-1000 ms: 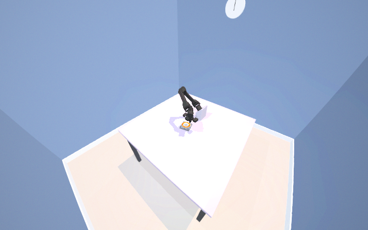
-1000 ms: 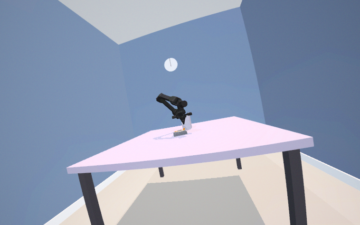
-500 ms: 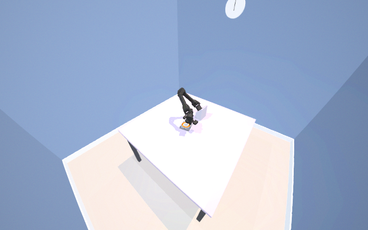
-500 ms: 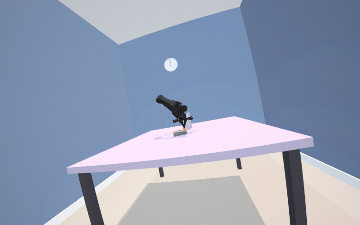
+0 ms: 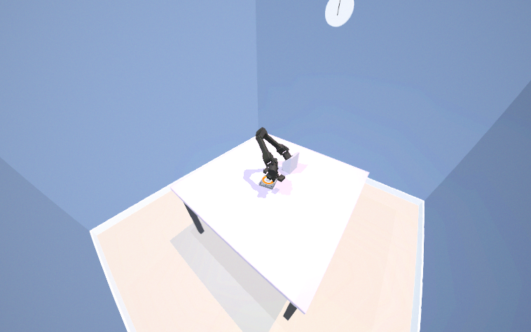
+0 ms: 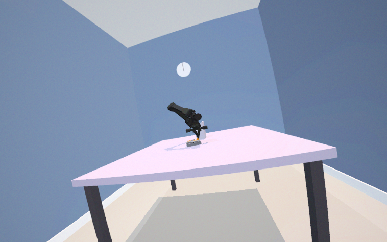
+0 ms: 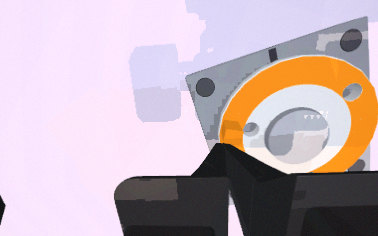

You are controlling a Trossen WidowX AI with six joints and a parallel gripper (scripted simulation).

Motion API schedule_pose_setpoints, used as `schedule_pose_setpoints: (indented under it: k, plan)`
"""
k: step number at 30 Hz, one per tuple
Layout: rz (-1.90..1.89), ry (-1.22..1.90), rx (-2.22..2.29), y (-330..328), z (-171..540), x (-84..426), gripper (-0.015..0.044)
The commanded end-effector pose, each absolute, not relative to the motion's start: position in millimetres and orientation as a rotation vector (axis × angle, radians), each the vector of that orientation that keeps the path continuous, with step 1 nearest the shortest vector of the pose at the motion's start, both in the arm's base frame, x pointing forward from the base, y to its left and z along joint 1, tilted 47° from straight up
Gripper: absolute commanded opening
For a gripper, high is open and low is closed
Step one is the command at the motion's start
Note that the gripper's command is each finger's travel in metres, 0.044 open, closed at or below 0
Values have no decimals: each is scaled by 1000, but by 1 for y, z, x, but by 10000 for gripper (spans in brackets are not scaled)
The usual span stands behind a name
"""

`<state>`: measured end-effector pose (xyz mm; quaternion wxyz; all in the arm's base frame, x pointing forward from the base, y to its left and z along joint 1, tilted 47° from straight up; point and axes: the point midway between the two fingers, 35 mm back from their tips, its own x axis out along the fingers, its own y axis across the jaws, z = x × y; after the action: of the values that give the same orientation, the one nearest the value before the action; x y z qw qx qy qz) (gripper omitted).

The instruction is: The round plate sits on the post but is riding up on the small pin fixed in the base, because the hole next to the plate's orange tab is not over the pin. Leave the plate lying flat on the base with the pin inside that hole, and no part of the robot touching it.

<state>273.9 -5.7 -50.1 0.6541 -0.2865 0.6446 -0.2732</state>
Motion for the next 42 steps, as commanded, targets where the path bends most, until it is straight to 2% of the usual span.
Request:
schedule_pose_setpoints:
  k: [1, 42]
  plan:
    - [-621, 1454, -654, -6, -50, 281, 0]
    - [-623, 1451, -655, -20, -27, 324, 0]
